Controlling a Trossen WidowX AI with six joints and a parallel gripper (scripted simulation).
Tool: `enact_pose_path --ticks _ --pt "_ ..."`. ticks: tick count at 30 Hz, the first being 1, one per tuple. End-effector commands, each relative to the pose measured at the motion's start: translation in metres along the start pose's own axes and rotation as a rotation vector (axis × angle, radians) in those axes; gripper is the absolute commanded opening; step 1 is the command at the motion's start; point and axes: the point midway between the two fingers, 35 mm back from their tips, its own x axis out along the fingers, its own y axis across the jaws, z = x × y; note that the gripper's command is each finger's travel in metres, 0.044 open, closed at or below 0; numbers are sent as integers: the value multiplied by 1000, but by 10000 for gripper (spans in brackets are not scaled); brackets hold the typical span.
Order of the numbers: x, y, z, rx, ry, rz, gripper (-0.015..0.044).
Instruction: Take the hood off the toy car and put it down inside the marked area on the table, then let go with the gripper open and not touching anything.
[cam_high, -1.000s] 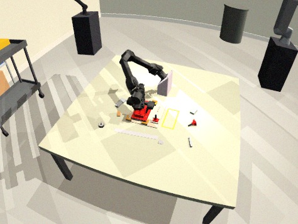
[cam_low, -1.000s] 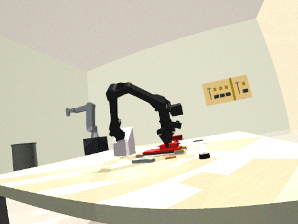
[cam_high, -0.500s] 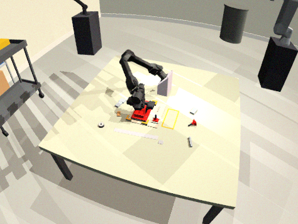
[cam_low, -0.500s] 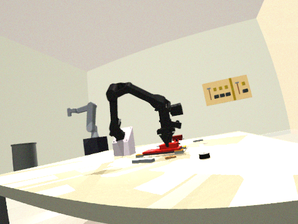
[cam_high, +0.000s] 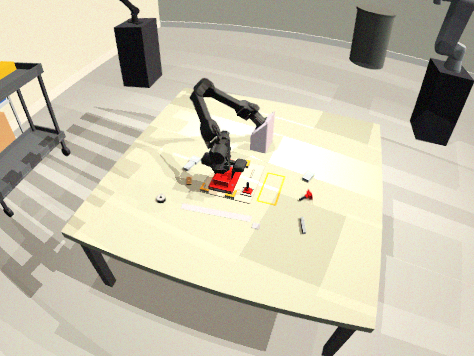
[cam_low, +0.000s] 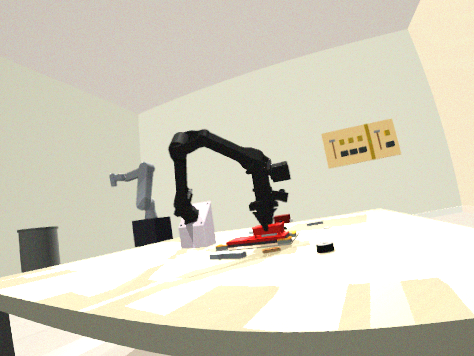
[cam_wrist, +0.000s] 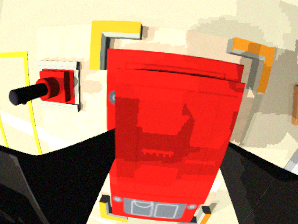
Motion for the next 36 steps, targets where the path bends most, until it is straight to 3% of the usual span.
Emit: enact_pose_path --ticks 1,22,33,36 --pt "-3 0 1 7 -1 3 0" --pt "-17 0 1 7 -1 4 0" --pt "-63 0 1 6 -1 5 0" --pt "-56 5 1 -3 -3 4 0"
